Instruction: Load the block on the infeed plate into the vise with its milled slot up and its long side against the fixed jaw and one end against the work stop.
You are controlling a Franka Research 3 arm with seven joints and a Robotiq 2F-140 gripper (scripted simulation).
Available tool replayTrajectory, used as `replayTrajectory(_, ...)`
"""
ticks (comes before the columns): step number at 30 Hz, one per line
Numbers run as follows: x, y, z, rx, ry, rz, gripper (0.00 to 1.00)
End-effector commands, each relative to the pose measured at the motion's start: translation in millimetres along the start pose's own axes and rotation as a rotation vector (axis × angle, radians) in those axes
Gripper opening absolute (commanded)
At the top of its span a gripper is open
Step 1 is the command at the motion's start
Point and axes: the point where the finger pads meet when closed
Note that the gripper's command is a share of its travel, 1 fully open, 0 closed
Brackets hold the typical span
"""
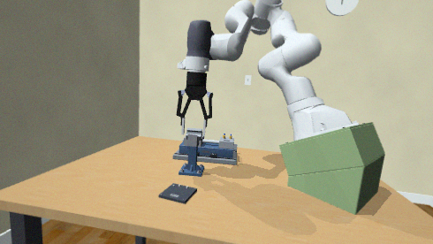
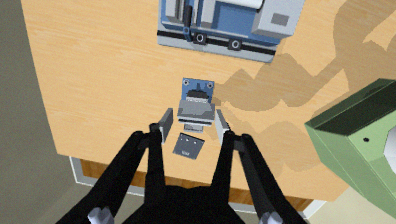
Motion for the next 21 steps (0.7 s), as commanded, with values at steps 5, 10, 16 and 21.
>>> replayTrajectory(5, -1.3, 0.9, 2.7, 0.006, 0.083, 0.109, 0.51)
replayTrajectory(10, 0.7, 1.2, 2.7, 0.002, 0.082, 0.189, 0.51)
replayTrajectory(16, 2.9, 1.7, 2.7, -0.002, 0.081, 0.273, 0.51)
replayTrajectory(21, 3.8, 2.0, 2.7, -0.004, 0.081, 0.312, 0.51)
Point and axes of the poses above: the point where the finger pads meet when closed, its own y axis out along the fingers, its own z axis across the jaws, x = y × z, and after that the axes turned 5 degrees about y, right-handed
